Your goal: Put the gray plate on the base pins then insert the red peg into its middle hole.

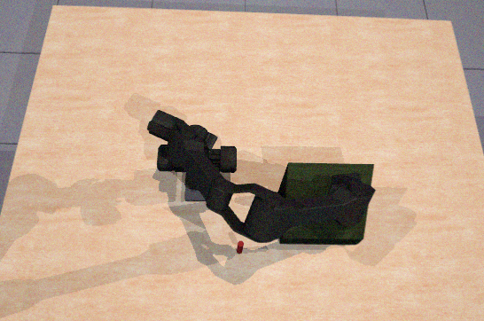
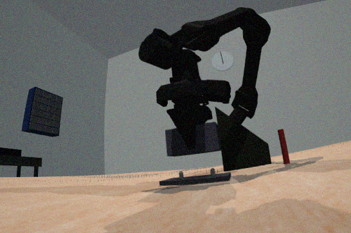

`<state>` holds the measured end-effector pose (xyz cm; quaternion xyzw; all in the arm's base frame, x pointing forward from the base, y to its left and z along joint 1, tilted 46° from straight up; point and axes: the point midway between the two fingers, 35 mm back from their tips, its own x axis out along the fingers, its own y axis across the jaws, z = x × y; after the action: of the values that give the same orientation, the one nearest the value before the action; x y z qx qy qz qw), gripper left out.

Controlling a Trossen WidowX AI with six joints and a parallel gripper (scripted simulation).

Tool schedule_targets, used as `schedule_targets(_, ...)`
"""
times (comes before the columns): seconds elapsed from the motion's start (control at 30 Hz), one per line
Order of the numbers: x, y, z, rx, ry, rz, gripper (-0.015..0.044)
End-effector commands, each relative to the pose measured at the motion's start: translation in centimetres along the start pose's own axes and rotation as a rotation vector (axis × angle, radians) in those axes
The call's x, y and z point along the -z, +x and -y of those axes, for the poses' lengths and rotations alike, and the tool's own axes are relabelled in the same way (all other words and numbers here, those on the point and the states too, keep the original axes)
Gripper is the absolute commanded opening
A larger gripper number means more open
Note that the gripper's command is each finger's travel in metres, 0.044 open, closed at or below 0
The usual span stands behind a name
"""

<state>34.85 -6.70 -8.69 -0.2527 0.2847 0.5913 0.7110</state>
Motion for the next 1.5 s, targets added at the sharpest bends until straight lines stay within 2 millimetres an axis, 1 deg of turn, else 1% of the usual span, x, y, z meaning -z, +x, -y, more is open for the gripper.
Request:
schedule_targets(0.0, 0.1, -0.1, 0.2, 0.002, -0.008, -0.004, 0.0)
schedule_targets(0.27, 0.1, 1.4, 0.2, 0.002, -0.008, -0.003, 0.0)
schedule_targets(0.5, 0.1, 1.9, 0.2, 0.002, -0.008, -0.003, 0.0)
schedule_targets(0.9, 0.1, 3.8, 0.2, 0.002, -0.008, -0.002, 0.0)
schedule_targets(1.27, 0.3, 4.5, 0.2, 0.002, -0.008, -0.002, 0.0)
schedule_targets(1.47, 0.2, 4.3, 0.2, 0.002, -0.015, -0.004, 0.0)
